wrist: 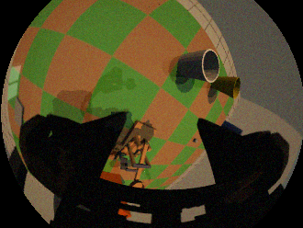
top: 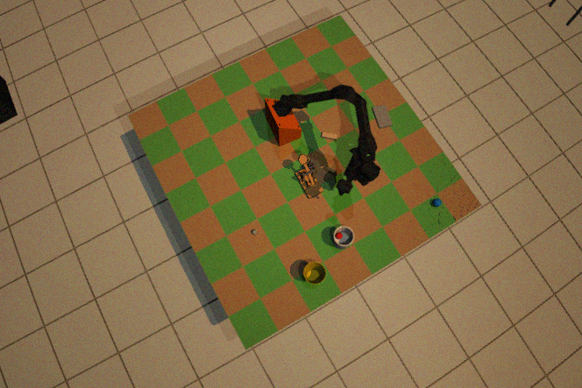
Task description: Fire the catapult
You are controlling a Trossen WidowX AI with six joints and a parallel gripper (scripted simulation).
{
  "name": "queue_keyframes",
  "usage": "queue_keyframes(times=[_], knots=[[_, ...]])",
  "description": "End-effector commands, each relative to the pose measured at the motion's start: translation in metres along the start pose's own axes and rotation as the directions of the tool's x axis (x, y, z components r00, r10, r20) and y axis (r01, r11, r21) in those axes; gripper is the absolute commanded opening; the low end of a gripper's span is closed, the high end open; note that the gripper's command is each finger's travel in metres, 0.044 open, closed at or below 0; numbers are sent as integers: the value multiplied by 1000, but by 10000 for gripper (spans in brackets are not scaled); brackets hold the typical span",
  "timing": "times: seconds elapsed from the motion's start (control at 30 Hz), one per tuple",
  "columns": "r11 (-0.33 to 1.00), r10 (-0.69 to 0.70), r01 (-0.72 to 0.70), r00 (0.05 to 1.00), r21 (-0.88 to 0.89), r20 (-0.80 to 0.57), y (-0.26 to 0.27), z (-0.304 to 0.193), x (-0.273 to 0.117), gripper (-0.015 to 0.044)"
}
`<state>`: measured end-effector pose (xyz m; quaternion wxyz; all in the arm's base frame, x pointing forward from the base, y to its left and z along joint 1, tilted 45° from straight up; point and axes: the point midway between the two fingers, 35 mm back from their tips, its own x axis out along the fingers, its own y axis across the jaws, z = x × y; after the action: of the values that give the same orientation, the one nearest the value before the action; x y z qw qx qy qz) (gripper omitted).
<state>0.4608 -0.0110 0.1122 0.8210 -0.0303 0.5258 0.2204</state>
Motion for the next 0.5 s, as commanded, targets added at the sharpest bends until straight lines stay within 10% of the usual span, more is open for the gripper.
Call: queue_keyframes(times=[0.0,0.47], knots=[[993,8,-16,998,116,62,-27,13,-3,440],[867,24,-163,957,471,288,-129,42,-16,440]])
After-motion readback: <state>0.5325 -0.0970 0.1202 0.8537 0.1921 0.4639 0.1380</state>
